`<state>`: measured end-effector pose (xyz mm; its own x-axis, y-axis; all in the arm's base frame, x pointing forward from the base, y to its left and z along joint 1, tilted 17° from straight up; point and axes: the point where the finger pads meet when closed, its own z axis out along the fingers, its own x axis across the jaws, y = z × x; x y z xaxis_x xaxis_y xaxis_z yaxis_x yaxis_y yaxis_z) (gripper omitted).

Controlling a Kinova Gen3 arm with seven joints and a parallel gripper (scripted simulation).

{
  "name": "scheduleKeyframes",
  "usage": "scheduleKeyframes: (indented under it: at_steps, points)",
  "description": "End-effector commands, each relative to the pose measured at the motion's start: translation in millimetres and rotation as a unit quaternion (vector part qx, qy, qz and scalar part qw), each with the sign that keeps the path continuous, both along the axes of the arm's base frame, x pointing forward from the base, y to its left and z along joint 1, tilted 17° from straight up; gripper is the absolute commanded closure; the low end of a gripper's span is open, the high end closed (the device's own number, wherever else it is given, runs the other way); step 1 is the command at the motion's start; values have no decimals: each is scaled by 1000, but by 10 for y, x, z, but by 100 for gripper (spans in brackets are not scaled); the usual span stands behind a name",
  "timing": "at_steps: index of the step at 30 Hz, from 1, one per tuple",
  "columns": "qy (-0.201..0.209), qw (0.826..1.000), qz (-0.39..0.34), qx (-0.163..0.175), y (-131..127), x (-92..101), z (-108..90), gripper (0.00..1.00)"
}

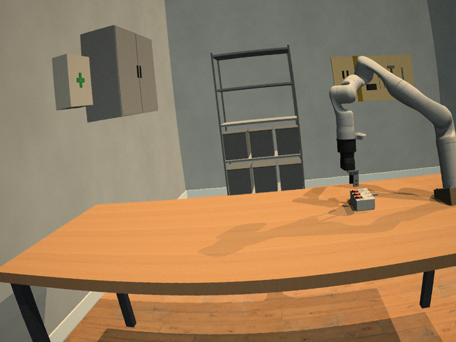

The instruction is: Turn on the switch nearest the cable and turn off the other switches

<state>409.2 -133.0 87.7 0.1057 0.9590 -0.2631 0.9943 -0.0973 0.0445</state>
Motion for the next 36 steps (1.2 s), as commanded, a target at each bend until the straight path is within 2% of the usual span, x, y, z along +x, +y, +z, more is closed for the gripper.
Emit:
scheduleKeyframes:
  at_steps: [1,25,27,29,31,34,36]
  points:
    - [-1,1000,0,0,2,5,7,0]
    - [-1,1000,0,0,3,2,11,0]
    - [-1,1000,-5,-1,17,-54,100,0]
    - [-2,1000,-17,-2,58,-200,309,0]
    - [-2,1000,-17,-2,58,-200,309,0]
    - [0,999,-38,-7,148,-497,648,0]
    - [2,999,-45,-11,189,-622,766,0]
